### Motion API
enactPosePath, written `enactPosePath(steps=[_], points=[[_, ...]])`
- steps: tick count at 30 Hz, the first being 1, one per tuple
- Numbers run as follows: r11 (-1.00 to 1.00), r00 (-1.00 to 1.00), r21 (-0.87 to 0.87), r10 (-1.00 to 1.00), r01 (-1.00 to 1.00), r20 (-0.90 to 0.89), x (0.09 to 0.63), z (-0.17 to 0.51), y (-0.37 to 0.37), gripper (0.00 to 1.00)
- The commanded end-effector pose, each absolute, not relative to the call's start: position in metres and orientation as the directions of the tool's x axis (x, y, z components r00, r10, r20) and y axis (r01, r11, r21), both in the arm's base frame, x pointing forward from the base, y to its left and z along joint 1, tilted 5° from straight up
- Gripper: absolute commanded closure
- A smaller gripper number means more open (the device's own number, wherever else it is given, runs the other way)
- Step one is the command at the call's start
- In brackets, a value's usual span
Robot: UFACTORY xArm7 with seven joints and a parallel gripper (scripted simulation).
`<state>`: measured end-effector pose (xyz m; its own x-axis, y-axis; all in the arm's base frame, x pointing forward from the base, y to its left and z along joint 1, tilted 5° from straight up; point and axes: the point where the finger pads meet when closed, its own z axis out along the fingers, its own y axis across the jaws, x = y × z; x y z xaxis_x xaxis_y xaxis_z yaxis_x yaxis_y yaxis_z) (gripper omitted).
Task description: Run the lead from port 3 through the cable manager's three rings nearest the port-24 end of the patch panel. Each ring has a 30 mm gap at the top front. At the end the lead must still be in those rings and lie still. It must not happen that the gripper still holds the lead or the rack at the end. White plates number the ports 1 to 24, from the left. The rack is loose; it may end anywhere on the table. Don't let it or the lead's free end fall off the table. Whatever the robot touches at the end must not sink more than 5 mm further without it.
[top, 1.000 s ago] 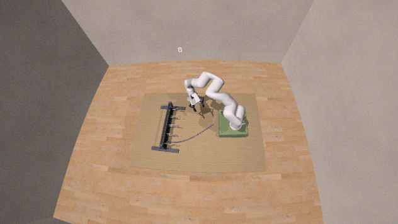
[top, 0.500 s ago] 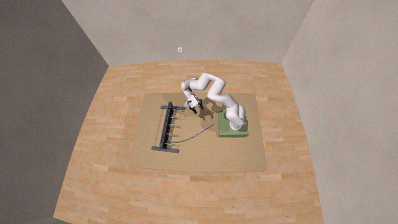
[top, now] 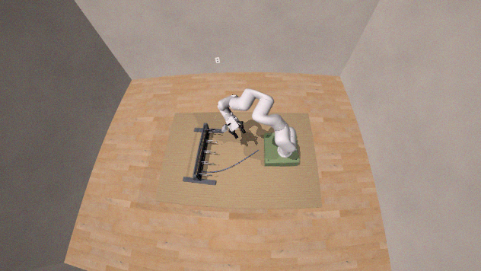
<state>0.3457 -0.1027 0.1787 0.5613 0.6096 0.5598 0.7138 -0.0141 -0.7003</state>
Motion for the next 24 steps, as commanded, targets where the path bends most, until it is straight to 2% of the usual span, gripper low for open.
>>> enactPosePath(steps=[1, 3, 5, 15, 17, 24], points=[[-0.023, 0.566, -0.702, 0.611, 0.712, 0.554, 0.345, 0.179, -0.104, 0.0], [-0.023, 0.566, -0.702, 0.611, 0.712, 0.554, 0.345, 0.179, -0.104, 0.0], [-0.115, 0.609, -0.737, 0.655, 0.666, 0.448, 0.347, 0.18, -0.097, 0.0], [-0.115, 0.609, -0.737, 0.655, 0.666, 0.448, 0.347, 0.18, -0.097, 0.0], [-0.221, 0.649, -0.754, 0.685, 0.619, 0.332, 0.349, 0.182, -0.09, 0.0], [-0.221, 0.649, -0.754, 0.685, 0.619, 0.332, 0.349, 0.182, -0.09, 0.0]])
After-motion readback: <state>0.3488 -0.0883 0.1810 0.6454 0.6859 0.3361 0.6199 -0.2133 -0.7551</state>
